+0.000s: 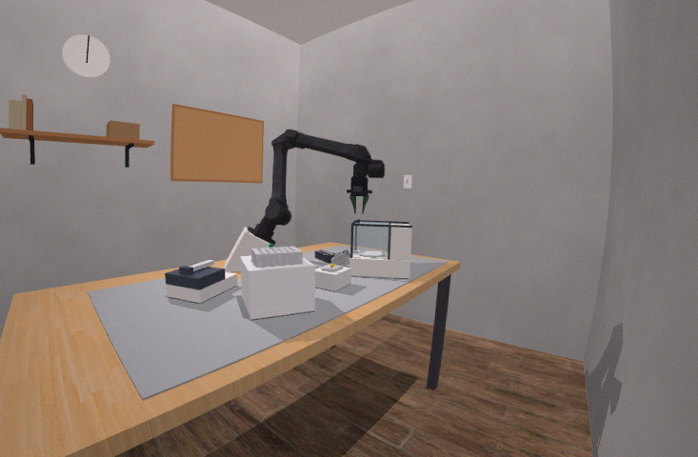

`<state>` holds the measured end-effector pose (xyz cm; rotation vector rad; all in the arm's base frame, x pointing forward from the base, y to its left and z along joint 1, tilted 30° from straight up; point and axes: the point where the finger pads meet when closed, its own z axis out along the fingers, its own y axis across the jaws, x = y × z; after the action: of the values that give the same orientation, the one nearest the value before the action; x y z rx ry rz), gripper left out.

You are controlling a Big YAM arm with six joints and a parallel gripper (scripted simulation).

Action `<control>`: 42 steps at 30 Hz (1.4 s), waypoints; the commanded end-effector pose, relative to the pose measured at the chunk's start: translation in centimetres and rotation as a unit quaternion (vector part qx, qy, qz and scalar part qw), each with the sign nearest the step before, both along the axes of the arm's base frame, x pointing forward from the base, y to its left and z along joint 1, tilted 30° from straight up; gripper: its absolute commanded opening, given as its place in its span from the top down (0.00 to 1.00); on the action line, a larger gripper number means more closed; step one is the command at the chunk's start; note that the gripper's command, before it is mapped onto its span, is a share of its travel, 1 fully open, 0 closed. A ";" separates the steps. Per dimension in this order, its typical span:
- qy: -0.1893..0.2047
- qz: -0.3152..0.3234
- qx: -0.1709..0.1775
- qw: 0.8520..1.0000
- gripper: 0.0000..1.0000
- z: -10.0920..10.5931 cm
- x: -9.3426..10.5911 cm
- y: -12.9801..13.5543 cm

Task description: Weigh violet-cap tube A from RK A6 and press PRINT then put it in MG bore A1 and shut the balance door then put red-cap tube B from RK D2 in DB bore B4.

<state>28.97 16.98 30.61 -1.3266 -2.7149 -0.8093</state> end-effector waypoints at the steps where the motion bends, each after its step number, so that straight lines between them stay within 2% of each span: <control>1: 0.001 -0.002 0.002 1.000 0.70 -0.7 0.7 0.8; 19: 0.001 -0.002 0.002 1.000 0.70 -3.0 1.2 2.0; 21: 0.001 -0.002 0.002 1.000 0.70 -3.0 1.2 2.0; 22: -0.013 -0.009 0.008 1.000 0.70 -1.5 2.0 1.8; 24: -0.020 -0.010 0.011 1.000 0.70 -1.0 1.9 1.7; 27: -0.016 -0.004 0.008 1.000 0.70 -1.3 1.4 1.7; 42: -0.016 -0.004 0.008 1.000 0.70 -1.3 1.4 1.7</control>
<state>29.73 18.44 27.84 -1.3309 -2.7106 -0.8081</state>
